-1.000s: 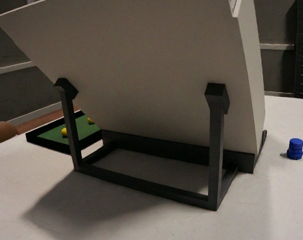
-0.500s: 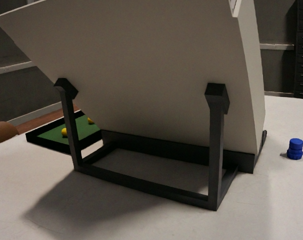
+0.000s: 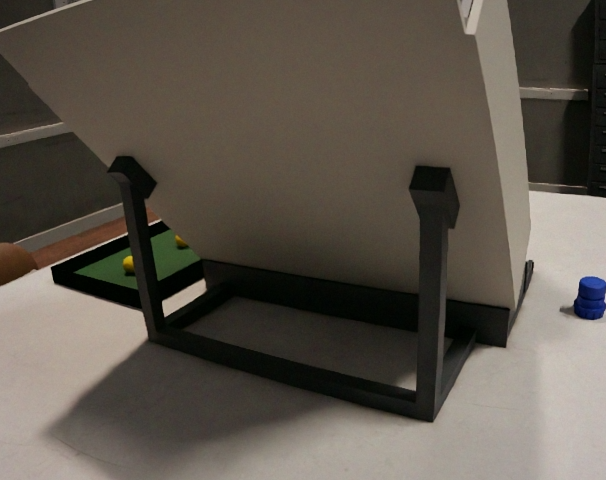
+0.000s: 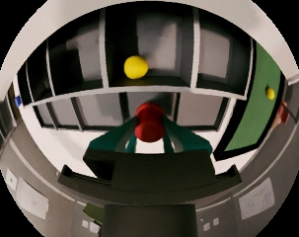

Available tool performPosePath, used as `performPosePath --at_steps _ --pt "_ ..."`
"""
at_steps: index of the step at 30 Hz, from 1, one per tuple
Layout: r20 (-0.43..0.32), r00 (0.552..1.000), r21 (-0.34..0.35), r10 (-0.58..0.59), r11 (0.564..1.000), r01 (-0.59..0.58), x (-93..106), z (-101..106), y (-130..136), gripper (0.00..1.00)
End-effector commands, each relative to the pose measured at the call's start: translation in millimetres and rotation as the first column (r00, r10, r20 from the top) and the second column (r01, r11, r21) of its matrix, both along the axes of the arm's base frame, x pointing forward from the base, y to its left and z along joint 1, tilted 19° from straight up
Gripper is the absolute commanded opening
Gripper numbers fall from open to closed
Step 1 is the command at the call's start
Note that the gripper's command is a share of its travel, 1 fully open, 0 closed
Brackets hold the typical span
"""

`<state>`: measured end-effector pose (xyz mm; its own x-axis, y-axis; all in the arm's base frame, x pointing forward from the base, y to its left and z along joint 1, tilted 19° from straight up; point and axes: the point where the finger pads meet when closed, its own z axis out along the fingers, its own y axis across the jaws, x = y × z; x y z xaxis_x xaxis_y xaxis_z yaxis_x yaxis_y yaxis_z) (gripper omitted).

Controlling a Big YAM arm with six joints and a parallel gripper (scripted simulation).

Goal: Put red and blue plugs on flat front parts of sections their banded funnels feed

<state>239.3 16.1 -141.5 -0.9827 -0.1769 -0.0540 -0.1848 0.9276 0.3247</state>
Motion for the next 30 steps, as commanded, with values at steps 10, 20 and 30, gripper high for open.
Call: performPosePath --at_steps 10,20,30 --pt "0.004 1.0 0.002 -0.001 1.0 0.001 1.2 -1.1 2.4 0.0" --pt "0.004 1.0 0.002 -0.001 1.0 0.001 1.2 -1.1 2.4 0.0" --pt "0.004 1.0 0.002 0.0 1.0 0.0 1.2 -1.1 2.4 0.59"
